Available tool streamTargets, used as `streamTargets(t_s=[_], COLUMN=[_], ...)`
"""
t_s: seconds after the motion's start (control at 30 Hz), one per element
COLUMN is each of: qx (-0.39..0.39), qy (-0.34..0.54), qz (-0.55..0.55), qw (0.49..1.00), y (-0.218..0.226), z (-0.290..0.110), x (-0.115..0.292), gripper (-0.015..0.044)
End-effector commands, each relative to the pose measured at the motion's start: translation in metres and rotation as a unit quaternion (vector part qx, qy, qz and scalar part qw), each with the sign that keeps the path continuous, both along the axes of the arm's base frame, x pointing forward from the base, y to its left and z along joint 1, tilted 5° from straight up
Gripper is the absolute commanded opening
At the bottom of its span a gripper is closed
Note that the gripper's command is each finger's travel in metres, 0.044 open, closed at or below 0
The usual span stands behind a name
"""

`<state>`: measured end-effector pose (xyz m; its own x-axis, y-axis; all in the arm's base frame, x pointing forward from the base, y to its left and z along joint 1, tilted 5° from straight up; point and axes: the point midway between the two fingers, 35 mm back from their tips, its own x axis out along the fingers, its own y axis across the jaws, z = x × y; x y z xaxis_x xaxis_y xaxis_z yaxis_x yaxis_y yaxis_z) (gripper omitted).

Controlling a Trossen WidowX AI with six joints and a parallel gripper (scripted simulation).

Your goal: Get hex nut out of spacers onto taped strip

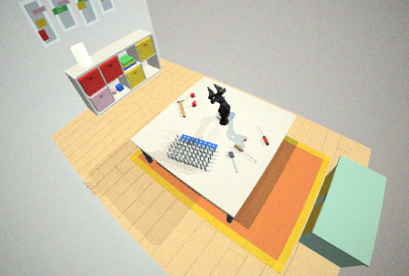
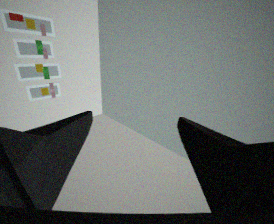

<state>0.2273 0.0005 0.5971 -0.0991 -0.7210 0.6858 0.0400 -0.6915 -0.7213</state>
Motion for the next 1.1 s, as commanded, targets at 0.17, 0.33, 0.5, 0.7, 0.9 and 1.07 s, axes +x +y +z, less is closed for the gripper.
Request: streamTargets(t_s=[0.17,0.33,0.5,0.7,0.9,1.07], qx=[0.028,0.042,0.061,0.091,0.144,0.197], qy=[-0.062,-0.095,-0.122,-0.167,-0.229,-0.273], qz=[0.024,0.085,0.157,0.241,0.351,0.433], qw=[0.997,0.991,0.978,0.952,0.896,0.837], y=[-0.012,-0.018,-0.036,-0.066,-0.121,-0.173], z=[0.009,0.018,0.022,0.021,0.007,-0.015], x=[-0.056,-0.091,-0.128,-0.162,-0.189,-0.189], gripper=[0.0440,0.0440,0.0440,0.0440,0.0440,0.0440])
